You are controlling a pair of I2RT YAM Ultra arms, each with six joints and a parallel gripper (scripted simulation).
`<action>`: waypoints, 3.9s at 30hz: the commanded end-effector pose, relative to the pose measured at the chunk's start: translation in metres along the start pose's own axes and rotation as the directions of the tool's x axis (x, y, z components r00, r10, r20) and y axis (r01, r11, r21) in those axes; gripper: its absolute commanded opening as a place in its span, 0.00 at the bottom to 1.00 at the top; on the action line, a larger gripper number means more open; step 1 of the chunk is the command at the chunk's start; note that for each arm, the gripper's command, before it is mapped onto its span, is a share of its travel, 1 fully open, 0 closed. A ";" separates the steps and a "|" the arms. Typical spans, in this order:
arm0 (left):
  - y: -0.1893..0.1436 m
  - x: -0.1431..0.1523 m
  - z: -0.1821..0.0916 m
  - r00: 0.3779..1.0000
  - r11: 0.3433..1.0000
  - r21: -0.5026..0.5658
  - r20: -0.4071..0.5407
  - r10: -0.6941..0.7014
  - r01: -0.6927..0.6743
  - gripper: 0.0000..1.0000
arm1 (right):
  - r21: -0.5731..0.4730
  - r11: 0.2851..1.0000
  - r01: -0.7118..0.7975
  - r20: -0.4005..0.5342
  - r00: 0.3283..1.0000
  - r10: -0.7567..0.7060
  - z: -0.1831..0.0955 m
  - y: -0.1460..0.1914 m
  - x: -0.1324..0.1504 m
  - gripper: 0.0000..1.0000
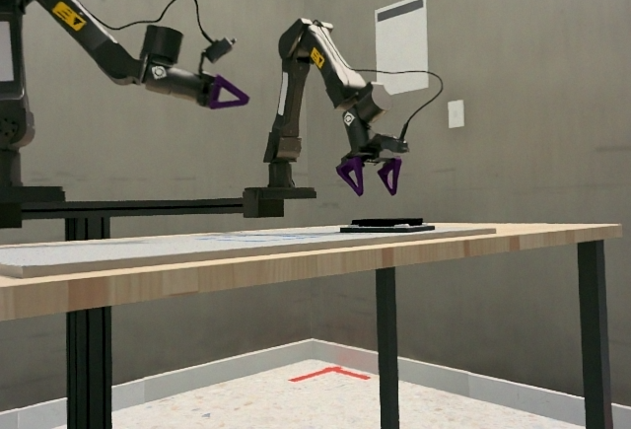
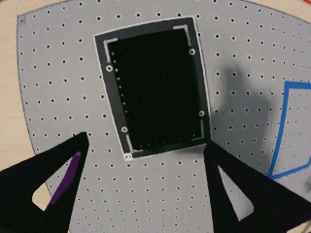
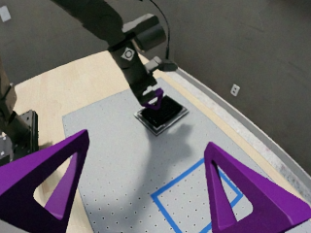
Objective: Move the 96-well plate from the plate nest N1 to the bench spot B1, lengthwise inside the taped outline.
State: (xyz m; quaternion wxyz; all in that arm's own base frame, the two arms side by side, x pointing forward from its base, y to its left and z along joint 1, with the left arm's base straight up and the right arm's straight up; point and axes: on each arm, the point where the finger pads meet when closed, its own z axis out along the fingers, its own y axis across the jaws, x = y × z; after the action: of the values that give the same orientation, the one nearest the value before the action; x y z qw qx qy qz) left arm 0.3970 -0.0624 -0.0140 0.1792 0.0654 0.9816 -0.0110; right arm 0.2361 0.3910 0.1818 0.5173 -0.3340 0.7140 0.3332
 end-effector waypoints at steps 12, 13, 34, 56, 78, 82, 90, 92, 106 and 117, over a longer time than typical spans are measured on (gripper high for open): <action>-0.011 -0.019 0.034 0.909 0.965 -0.084 -0.322 -0.263 0.250 1.00 | 0.033 0.999 0.002 0.037 0.999 -0.004 -0.084 -0.013 -0.009 1.00; -0.011 -0.019 0.035 0.906 0.963 -0.089 -0.327 -0.270 0.255 1.00 | 0.033 0.999 0.002 0.039 0.999 -0.003 -0.086 -0.013 -0.009 1.00; -0.011 -0.021 0.066 0.905 0.961 -0.096 -0.323 -0.278 0.261 1.00 | 0.018 1.000 0.003 0.062 0.998 -0.004 -0.088 -0.009 -0.015 1.00; -0.009 -0.025 0.065 0.905 0.959 -0.096 -0.316 -0.284 0.267 0.87 | 0.018 1.000 0.003 0.062 0.998 -0.004 -0.088 -0.009 -0.015 1.00; -0.010 -0.036 0.021 0.905 0.957 -0.106 -0.313 -0.289 0.270 0.80 | 0.018 1.000 0.003 0.062 0.998 -0.004 -0.088 -0.009 -0.015 1.00; -0.016 -0.035 0.021 0.897 0.949 -0.113 -0.310 -0.314 0.294 0.80 | 0.067 0.997 -0.037 0.008 0.999 0.037 -0.087 -0.018 -0.002 1.00; -0.102 -0.017 0.017 0.883 0.951 -0.108 -0.355 -0.308 0.289 0.80 | 0.295 0.942 -0.161 -0.165 0.962 0.216 -0.090 -0.030 0.030 1.00; -0.138 -0.007 0.018 0.882 0.959 -0.110 -0.376 -0.284 0.262 0.80 | 0.374 0.911 -0.174 -0.195 0.946 0.260 -0.095 -0.031 0.033 1.00; -0.279 0.018 0.011 0.906 0.987 -0.078 -0.392 -0.160 0.141 0.80 | 0.592 0.792 -0.149 -0.188 0.930 0.316 -0.126 -0.017 0.008 1.00; -0.307 0.015 0.013 0.920 0.991 -0.042 -0.369 -0.134 0.127 0.80 | 0.574 0.804 -0.154 -0.187 0.931 0.312 -0.121 -0.008 0.003 1.00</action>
State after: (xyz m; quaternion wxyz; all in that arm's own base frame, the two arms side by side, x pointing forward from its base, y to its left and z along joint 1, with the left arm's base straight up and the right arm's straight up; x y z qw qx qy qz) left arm 0.3401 -0.3586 -0.0491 -0.0253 0.0059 0.9997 0.0051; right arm 0.1768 0.2869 0.1966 0.4345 -0.1384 0.8803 0.1309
